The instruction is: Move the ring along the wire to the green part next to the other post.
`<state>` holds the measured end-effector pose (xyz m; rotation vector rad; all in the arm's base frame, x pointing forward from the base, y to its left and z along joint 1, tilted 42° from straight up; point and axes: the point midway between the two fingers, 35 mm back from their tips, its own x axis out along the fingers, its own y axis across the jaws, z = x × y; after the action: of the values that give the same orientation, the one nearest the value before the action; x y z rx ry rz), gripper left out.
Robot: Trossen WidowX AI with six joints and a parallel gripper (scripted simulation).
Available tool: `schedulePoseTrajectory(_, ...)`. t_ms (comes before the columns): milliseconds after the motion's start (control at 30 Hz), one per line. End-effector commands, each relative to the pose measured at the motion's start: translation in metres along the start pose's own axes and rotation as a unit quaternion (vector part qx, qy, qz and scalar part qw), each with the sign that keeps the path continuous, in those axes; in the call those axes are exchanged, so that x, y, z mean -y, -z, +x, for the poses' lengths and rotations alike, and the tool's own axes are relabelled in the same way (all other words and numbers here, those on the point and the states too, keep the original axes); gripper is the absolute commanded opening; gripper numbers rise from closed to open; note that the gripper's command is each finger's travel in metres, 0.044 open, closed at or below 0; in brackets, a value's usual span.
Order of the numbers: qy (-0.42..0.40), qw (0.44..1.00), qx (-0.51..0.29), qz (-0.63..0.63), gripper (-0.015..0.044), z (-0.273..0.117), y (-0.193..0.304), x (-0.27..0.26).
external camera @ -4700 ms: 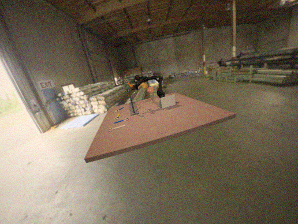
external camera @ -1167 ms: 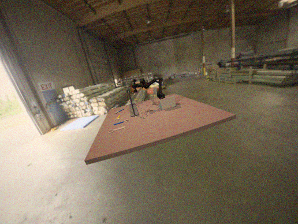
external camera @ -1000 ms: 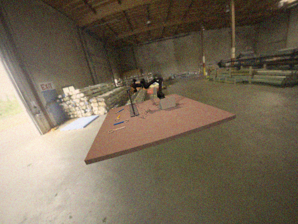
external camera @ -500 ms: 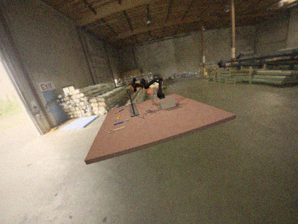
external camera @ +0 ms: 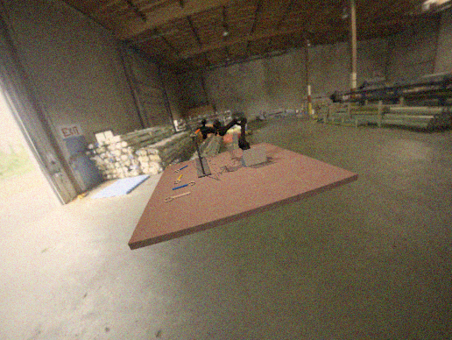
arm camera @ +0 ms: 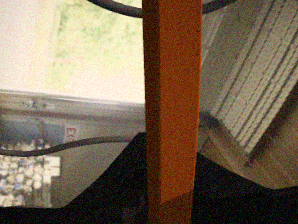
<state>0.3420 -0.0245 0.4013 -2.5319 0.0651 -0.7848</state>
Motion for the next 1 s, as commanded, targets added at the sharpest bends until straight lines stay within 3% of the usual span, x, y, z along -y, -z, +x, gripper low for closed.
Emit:
schedulePoseTrajectory(0, -0.005, 1.0, 0.0, 0.012, -0.015, -0.002, -0.001, -0.009)
schedulePoseTrajectory(967, -0.131, 0.962, -0.03, 0.238, -0.015, -0.024, -0.021, -0.09)
